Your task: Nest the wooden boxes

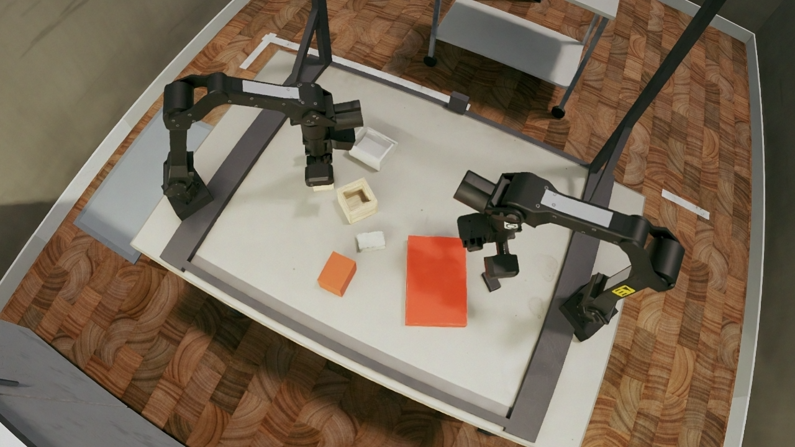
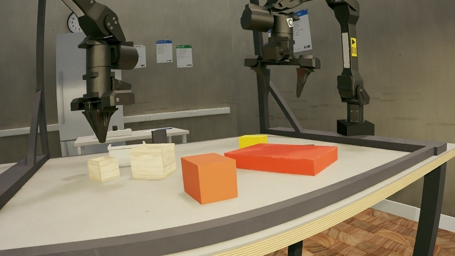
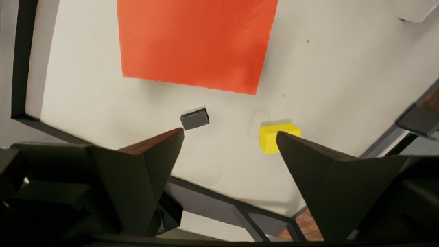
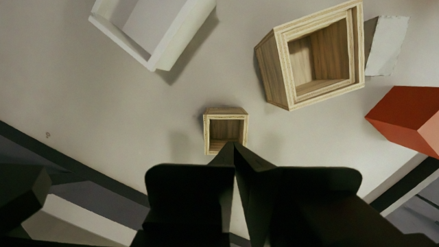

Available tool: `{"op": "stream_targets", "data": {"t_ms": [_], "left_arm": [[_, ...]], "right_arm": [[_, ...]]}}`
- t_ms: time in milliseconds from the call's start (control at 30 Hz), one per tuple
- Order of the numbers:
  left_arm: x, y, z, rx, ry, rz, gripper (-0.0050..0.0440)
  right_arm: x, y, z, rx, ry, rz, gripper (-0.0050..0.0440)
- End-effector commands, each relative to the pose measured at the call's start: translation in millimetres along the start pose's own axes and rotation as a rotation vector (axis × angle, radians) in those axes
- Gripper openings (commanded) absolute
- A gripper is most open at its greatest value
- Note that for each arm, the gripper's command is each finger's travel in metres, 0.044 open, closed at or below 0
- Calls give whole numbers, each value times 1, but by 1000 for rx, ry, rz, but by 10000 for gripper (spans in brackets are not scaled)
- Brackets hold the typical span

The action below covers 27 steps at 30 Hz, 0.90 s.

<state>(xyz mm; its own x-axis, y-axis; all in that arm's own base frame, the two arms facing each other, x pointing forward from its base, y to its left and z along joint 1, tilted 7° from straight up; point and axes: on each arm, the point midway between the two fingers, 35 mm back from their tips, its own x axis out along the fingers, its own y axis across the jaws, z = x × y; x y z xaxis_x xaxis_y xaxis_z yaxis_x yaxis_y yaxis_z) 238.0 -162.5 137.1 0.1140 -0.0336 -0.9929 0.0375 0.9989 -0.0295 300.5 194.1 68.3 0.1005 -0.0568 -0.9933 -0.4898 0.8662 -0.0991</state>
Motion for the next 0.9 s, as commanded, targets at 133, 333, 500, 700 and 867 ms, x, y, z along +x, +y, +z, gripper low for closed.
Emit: {"op": "stream_targets", "data": {"t_ms": [133,333,500,700,867], "left_arm": [[-17,5,-10,-34,-16,85,400],[-14,6,-12,-33,-6,88,400],[-14,6,-12,-33,-6,88,400],[-14,6,-12,-33,-6,88,400],[-14,6,-12,-33,-6,88,400]], "right_arm": [[-4,3,-3,-27,-25,1,-50],[18,2,-6,-30,-2,-1,-50],[39,2,-8,-30,-2,-1,-50],[41,3,-7,-31,-2,-1,-50],[49,3,-6,-30,-2,-1,-50]]}}
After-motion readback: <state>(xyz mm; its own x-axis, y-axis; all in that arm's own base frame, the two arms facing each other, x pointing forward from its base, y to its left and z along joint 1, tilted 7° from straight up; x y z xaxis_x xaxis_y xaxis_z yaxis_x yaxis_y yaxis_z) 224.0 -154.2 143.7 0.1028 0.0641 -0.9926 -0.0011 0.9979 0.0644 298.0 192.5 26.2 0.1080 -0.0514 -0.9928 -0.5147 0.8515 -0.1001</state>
